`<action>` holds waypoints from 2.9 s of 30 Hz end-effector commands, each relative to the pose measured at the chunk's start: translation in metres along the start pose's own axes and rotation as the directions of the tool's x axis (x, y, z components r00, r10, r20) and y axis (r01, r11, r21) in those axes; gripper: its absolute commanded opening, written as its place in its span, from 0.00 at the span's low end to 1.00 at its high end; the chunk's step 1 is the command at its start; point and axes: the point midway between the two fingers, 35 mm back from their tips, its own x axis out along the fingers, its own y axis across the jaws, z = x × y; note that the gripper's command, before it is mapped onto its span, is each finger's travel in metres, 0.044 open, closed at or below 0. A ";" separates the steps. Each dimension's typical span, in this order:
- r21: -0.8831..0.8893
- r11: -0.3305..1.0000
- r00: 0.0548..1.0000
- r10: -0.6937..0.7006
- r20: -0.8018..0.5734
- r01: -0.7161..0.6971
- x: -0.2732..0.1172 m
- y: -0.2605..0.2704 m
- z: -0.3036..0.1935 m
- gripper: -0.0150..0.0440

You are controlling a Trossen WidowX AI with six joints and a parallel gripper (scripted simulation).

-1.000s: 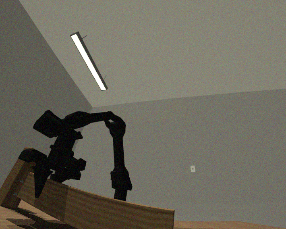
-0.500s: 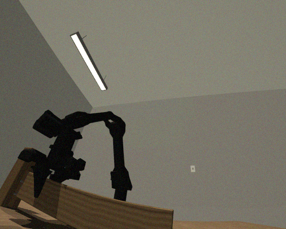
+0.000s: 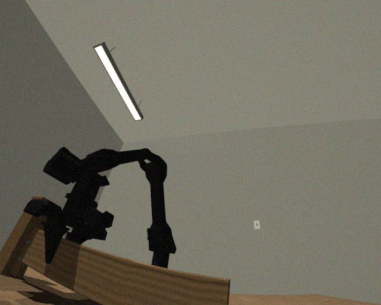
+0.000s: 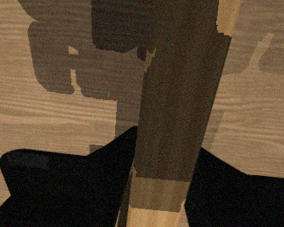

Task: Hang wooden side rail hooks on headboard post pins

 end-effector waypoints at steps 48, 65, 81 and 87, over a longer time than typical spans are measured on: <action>-0.005 1.000 1.000 -0.007 -0.005 0.007 -0.005 -0.004 -0.006 0.25; -0.005 1.000 1.000 -0.007 -0.005 0.007 -0.003 -0.004 -0.008 0.25; -0.005 1.000 1.000 -0.007 -0.005 0.007 -0.002 -0.002 -0.010 0.25; -0.005 1.000 1.000 -0.007 -0.005 0.007 -0.002 -0.001 -0.011 0.25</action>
